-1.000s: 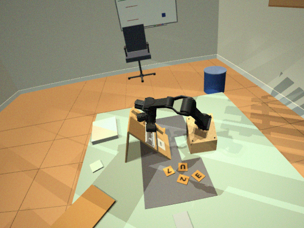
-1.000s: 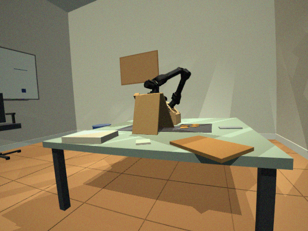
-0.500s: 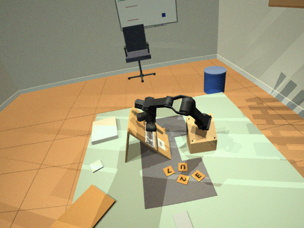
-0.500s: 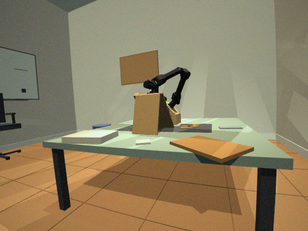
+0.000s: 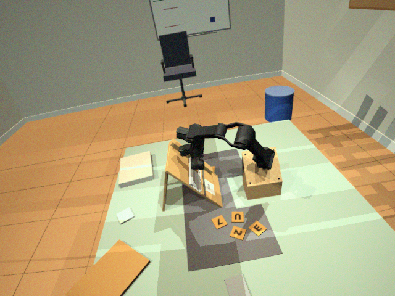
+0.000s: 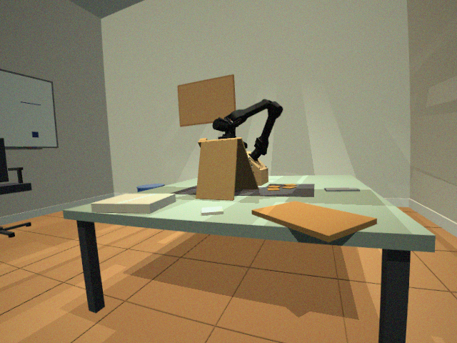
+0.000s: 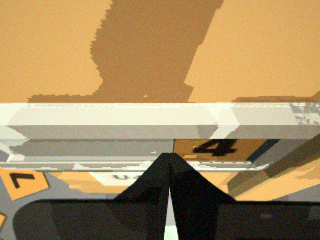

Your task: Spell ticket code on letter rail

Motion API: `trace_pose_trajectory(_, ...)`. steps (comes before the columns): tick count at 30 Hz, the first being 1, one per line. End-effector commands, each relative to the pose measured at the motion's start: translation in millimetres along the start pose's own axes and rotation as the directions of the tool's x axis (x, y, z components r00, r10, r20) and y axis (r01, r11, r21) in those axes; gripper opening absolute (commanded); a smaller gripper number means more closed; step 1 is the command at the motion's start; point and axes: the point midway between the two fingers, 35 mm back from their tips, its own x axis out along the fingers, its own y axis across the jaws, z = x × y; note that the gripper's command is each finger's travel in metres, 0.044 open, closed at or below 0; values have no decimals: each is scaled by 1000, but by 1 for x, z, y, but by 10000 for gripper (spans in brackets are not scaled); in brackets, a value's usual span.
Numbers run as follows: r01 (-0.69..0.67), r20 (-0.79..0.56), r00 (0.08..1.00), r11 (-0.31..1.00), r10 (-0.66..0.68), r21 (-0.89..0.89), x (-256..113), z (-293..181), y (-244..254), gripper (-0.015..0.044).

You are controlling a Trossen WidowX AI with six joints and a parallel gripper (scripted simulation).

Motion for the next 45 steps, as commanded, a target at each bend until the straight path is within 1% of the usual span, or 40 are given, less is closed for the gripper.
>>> trace_pose_trajectory(1,3,-3,1000,1000,-3,-5,-5,-6,2,0)
trace_pose_trajectory(19,3,-4,1000,1000,-3,-5,-14,-16,2,0)
trace_pose_trajectory(21,-8,3,1000,999,8,-42,-17,-15,0,53)
trace_pose_trajectory(24,-43,19,999,976,48,-216,-32,-24,-3,131)
trace_pose_trajectory(27,-66,45,995,916,91,-396,-48,-34,-5,210)
trace_pose_trajectory(32,-50,109,981,748,162,-662,-74,-49,-6,341)
trace_pose_trajectory(36,26,176,961,566,214,-824,-95,-59,-6,440)
trace_pose_trajectory(40,101,242,937,469,251,-877,-113,-67,-4,440)
trace_pose_trajectory(45,202,296,915,324,274,-924,-127,-72,-3,440)
